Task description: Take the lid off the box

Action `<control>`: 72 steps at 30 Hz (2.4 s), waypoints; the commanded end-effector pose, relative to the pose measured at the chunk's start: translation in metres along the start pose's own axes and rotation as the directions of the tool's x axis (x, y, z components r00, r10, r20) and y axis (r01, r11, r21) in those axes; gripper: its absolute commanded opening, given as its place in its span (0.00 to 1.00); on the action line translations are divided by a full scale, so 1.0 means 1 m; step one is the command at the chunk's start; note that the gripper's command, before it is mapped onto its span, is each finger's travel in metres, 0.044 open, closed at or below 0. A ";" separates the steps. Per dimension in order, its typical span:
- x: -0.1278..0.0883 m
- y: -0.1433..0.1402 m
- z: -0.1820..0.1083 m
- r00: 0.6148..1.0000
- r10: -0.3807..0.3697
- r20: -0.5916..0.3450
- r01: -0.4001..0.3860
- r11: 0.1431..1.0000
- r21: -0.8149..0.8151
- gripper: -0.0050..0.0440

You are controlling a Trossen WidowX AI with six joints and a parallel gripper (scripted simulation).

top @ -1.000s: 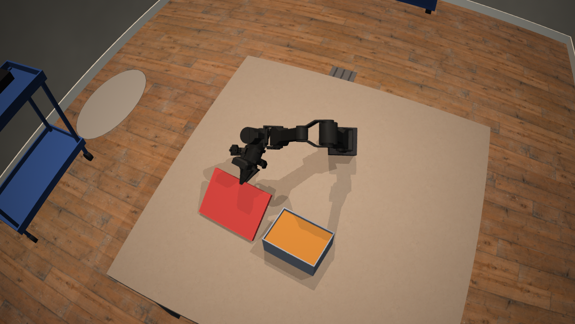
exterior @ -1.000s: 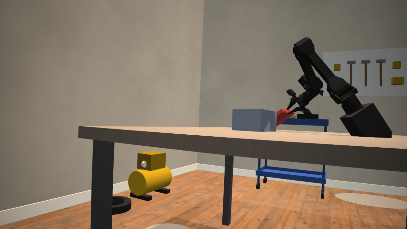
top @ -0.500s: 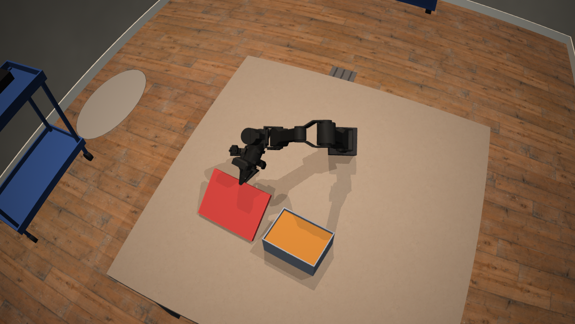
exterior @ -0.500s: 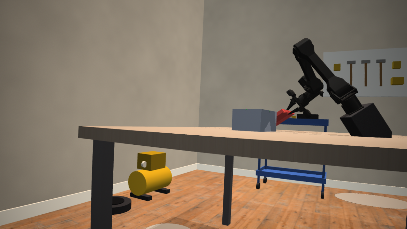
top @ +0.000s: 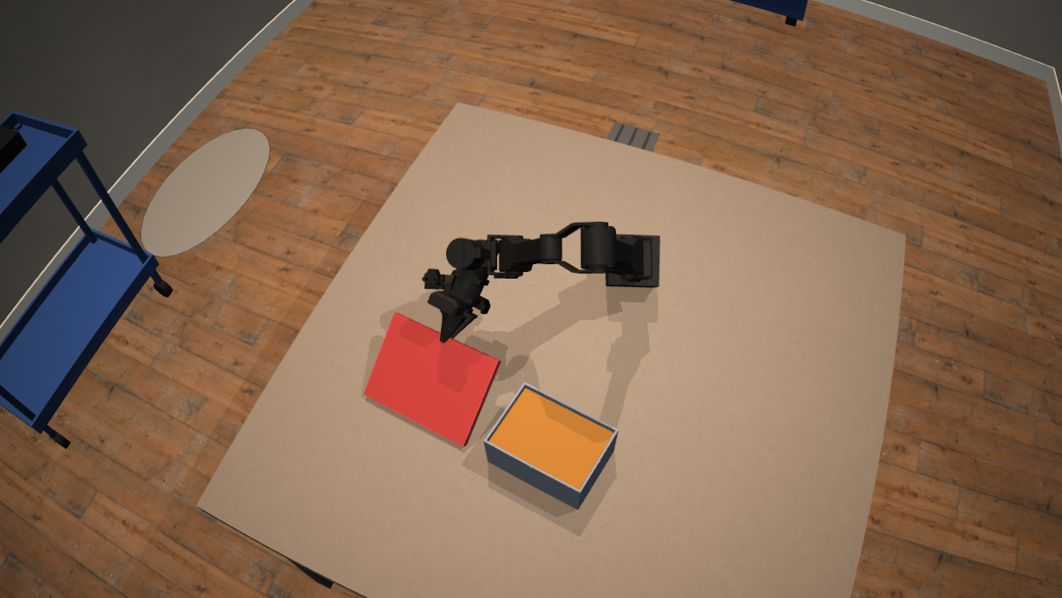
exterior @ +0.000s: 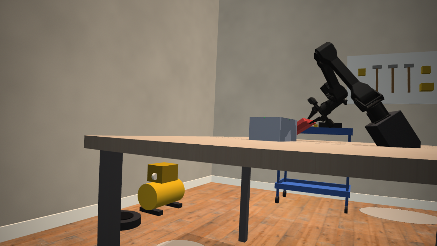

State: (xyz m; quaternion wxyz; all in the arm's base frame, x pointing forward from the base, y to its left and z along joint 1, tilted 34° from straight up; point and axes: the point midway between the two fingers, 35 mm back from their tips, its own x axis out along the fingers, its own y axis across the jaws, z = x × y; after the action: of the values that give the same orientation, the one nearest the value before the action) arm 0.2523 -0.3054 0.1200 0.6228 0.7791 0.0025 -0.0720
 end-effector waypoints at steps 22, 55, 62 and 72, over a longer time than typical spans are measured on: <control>0.024 -0.037 -0.007 0.999 -0.036 -0.016 0.037 0.998 0.052 0.00; 0.028 -0.043 -0.007 0.999 -0.036 -0.016 0.037 0.998 0.052 0.00; 0.022 -0.031 -0.001 1.000 -0.013 0.000 0.013 1.000 0.023 0.00; 0.020 -0.029 0.000 1.000 -0.008 0.003 0.008 1.000 0.017 0.00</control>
State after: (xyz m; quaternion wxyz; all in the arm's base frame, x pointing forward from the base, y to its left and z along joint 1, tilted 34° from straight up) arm 0.2697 -0.3006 0.0895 0.6158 0.7843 0.0039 -0.0756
